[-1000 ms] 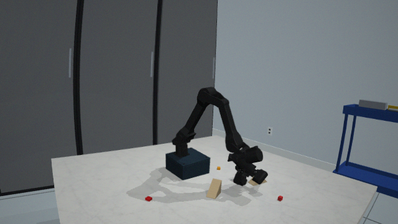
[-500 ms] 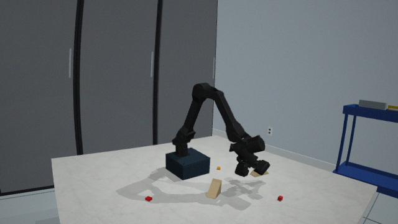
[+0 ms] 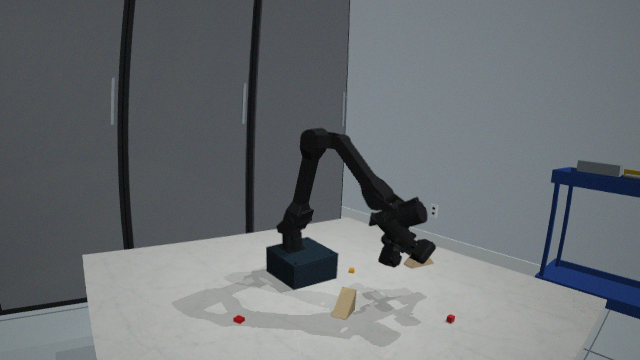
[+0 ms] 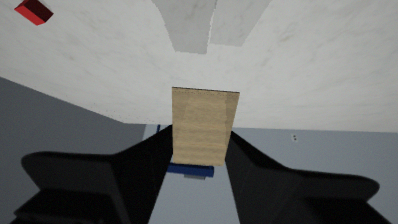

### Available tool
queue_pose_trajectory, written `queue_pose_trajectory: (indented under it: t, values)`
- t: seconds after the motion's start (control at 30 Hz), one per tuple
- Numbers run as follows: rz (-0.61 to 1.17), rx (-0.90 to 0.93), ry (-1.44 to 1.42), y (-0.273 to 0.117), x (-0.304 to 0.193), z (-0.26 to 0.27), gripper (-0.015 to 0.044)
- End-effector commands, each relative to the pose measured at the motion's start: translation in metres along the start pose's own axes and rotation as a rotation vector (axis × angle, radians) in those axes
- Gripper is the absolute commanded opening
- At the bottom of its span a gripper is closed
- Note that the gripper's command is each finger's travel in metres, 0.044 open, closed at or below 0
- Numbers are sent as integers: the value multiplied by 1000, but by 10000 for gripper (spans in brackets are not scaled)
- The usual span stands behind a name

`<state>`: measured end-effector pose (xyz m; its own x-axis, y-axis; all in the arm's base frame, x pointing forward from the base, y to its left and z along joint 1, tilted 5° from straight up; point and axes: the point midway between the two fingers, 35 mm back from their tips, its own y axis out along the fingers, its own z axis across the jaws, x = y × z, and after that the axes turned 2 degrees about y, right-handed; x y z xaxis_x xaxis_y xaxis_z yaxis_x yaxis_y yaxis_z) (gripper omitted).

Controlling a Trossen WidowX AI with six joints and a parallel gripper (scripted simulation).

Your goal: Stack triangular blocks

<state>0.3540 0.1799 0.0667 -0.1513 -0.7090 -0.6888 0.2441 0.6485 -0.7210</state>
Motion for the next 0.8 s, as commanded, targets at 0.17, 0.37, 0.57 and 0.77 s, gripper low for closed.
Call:
queue_pose_trajectory:
  t: [0.17,0.37,0.57,0.77]
  values:
    - [-41,-7,-199,3,-1,2,0]
    - [-78,-22,-387,6,-1,3,0]
    - [-113,-44,-575,8,-2,3,0]
    - [-147,-72,-763,10,-3,4,0]
